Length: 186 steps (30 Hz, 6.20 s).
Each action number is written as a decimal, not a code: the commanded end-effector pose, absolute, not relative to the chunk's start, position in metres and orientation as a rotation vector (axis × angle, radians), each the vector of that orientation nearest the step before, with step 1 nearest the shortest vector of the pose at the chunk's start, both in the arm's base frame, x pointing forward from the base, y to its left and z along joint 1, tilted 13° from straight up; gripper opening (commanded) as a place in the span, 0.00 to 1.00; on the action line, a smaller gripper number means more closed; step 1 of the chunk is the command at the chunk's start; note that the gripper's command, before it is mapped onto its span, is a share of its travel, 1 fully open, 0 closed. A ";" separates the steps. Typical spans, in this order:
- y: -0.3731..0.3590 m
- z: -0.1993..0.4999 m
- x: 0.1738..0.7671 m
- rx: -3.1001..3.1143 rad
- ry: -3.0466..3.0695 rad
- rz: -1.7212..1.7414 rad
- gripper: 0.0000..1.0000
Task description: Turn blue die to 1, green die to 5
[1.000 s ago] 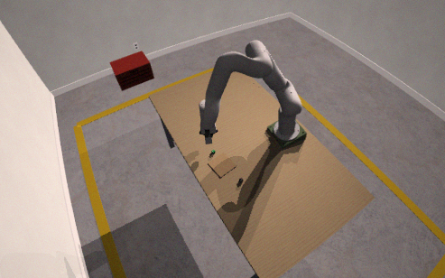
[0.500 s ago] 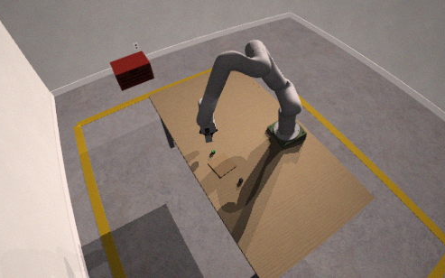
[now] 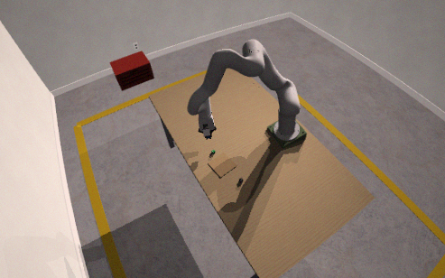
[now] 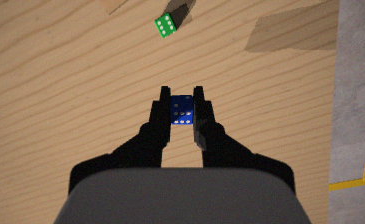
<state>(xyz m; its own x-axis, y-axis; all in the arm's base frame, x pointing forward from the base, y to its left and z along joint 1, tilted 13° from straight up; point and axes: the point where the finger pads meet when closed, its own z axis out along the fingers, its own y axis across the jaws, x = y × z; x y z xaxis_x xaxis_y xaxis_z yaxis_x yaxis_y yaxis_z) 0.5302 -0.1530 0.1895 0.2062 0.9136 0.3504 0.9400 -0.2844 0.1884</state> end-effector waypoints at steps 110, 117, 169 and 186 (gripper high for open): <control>-0.164 0.113 0.542 -1.727 -1.488 -1.329 0.15; -0.164 0.109 0.543 -1.727 -1.488 -1.329 0.15; -0.164 0.102 0.545 -1.727 -1.488 -1.329 0.15; -0.164 0.102 0.545 -1.727 -1.488 -1.329 0.36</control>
<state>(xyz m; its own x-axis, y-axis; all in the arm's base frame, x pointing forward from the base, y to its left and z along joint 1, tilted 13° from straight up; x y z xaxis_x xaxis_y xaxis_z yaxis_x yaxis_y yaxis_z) 0.5443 -0.1634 0.1016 -0.0715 0.4494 0.8904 0.9354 -0.2797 0.2163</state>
